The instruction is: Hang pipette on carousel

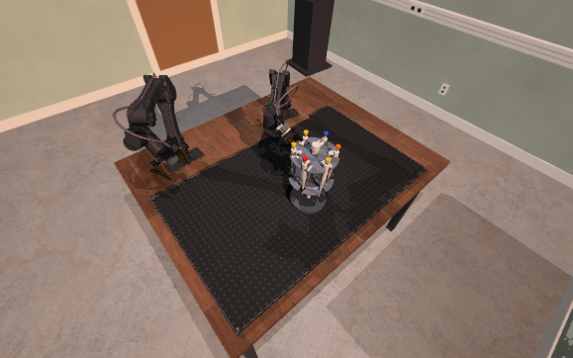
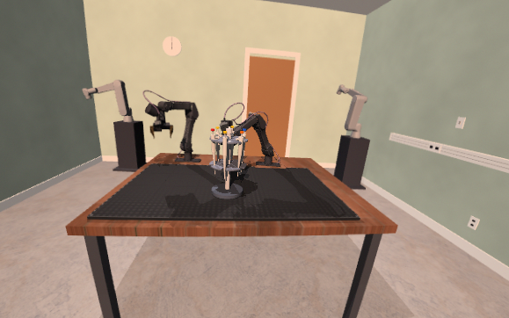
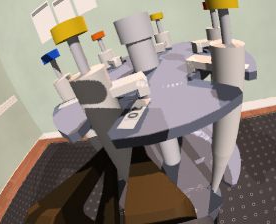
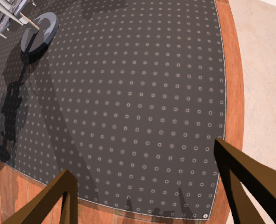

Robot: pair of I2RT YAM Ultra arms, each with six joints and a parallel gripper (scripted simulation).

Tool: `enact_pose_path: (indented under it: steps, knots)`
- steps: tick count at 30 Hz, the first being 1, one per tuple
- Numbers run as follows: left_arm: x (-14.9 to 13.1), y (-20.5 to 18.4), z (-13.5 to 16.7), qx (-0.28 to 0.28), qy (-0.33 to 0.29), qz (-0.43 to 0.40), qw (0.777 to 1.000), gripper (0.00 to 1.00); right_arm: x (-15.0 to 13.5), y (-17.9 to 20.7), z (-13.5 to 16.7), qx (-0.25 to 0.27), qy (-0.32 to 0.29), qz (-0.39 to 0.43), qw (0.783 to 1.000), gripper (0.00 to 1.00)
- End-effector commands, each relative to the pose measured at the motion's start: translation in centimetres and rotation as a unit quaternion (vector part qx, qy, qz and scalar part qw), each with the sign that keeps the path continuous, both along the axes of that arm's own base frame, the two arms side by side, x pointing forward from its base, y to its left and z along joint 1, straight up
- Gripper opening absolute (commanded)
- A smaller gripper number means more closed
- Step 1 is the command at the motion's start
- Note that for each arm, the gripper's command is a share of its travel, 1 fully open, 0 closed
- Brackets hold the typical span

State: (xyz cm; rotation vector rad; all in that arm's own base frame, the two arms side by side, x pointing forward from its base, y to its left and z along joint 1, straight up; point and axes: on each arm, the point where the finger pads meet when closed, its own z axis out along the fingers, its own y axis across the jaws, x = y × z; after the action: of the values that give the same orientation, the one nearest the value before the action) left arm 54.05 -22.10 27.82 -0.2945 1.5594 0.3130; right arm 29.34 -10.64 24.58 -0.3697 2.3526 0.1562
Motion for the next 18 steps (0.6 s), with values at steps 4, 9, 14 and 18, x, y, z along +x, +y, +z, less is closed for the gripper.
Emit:
enact_pose_path:
  steps: [4, 9, 14, 18]
  knots:
    - [-0.22, 0.55, 1.74, -0.019, -0.023, 0.011, 1.0, 0.12, 0.4, -0.28, 0.7, -0.003, -0.014, 0.003, 1.0, 1.0]
    - [-0.23, 0.55, 1.7, -0.019, -0.023, 0.011, 1.0, 0.12, 0.4, -0.28, 0.7, -0.003, -0.014, 0.003, 1.0, 1.0]
    - [-0.23, 0.55, 1.68, -0.018, -0.022, 0.011, 1.0, 0.12, 0.4, -0.28, 0.7, -0.003, -0.014, 0.003, 1.0, 1.0]
    - [-0.23, 0.55, 1.68, -0.018, -0.022, 0.011, 1.0, 0.12, 0.4, -0.28, 0.7, -0.003, -0.014, 0.003, 1.0, 1.0]
